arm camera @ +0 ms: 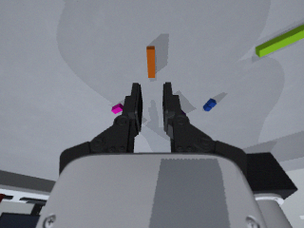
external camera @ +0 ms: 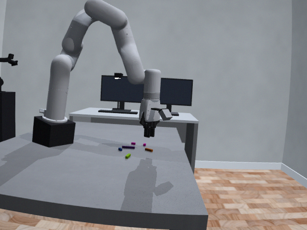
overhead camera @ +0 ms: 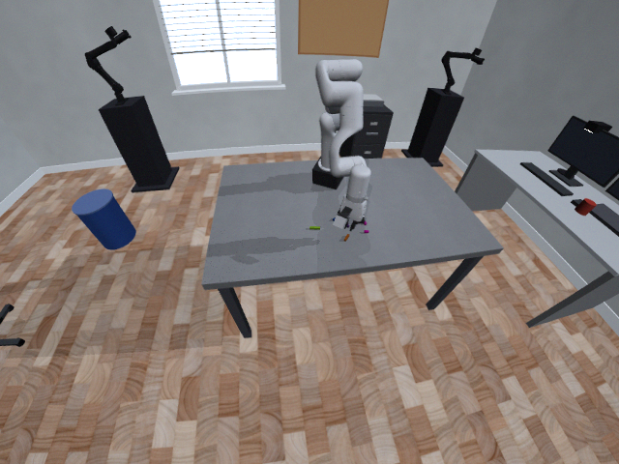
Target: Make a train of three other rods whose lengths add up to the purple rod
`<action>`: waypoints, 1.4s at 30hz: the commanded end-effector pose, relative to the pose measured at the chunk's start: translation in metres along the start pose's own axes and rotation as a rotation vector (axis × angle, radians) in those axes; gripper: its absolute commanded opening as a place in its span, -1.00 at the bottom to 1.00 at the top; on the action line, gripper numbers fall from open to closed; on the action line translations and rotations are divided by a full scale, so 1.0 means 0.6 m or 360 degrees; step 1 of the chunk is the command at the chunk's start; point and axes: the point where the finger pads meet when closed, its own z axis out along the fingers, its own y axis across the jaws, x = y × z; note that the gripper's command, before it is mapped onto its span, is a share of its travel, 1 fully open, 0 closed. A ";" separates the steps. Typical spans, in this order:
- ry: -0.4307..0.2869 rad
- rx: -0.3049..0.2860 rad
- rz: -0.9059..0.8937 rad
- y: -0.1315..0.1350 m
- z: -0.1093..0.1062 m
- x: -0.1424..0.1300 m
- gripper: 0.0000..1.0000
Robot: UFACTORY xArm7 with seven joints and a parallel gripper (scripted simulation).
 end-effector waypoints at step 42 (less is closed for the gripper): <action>0.0004 0.0005 0.0000 -0.003 0.078 0.003 -0.51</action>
